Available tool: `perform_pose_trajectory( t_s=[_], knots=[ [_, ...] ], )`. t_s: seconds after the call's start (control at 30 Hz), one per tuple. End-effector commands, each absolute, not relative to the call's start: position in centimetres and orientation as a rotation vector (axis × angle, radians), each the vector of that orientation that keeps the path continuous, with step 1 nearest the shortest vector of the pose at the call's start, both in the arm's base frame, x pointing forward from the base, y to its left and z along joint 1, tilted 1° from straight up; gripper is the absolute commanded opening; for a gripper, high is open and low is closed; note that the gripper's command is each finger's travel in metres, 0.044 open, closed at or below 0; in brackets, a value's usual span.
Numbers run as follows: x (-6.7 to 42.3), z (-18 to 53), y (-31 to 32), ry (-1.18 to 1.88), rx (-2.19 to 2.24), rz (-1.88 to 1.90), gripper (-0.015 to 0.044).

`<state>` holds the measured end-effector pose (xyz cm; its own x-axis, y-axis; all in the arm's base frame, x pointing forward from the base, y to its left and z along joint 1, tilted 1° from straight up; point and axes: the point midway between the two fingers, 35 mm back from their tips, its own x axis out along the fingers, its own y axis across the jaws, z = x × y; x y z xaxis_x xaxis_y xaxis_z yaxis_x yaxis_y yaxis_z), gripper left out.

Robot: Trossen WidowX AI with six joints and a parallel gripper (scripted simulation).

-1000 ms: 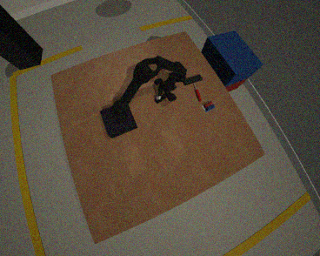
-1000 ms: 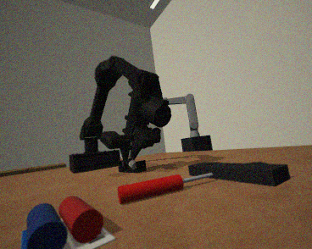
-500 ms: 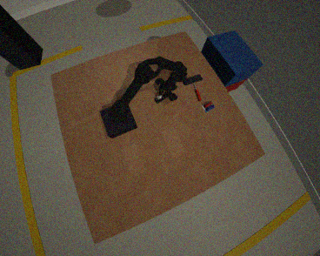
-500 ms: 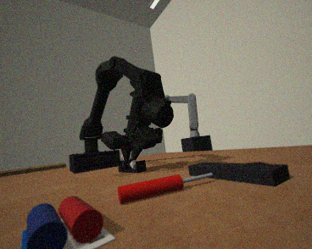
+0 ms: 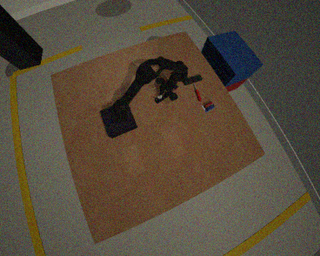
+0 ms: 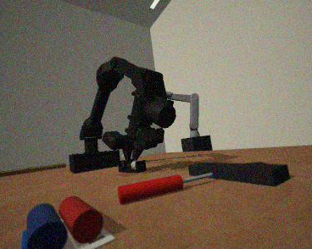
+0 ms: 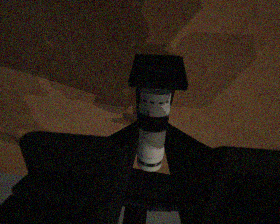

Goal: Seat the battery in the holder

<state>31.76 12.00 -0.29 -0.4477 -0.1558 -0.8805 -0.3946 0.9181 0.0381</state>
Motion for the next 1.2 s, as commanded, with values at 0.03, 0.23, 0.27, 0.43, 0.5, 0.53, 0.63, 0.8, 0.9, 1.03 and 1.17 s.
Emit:
perform_pose_trajectory(
  t_s=[0.03, 0.23, 0.27, 0.43, 0.5, 0.53, 0.63, 0.8, 0.9, 1.03, 1.17],
  knots=[
    [32.32, -0.38, 12.27, 2.026, -0.391, 0.290, 0.0078],
    [32.56, -0.36, 12.38, 2.027, -0.391, 0.290, 0.0078],
    [32.56, -0.36, 12.38, 2.027, -0.391, 0.290, 0.0078],
    [32.55, -0.42, 12.37, 2.013, -0.388, 0.292, 0.0078],
    [32.54, -0.46, 12.36, 2.004, -0.386, 0.294, 0.0078],
    [32.54, -0.47, 12.36, 2.000, -0.385, 0.295, 0.0078],
    [32.52, -0.52, 12.35, 1.987, -0.382, 0.297, 0.0078],
    [32.49, -0.61, 12.33, 1.966, -0.377, 0.300, 0.0078],
    [32.48, -0.66, 12.32, 1.953, -0.375, 0.302, 0.0078],
    [32.45, -0.72, 12.31, 1.936, -0.371, 0.305, 0.0078],
    [32.42, -0.78, 12.29, 1.919, -0.367, 0.308, 0.0078]
  ],
)
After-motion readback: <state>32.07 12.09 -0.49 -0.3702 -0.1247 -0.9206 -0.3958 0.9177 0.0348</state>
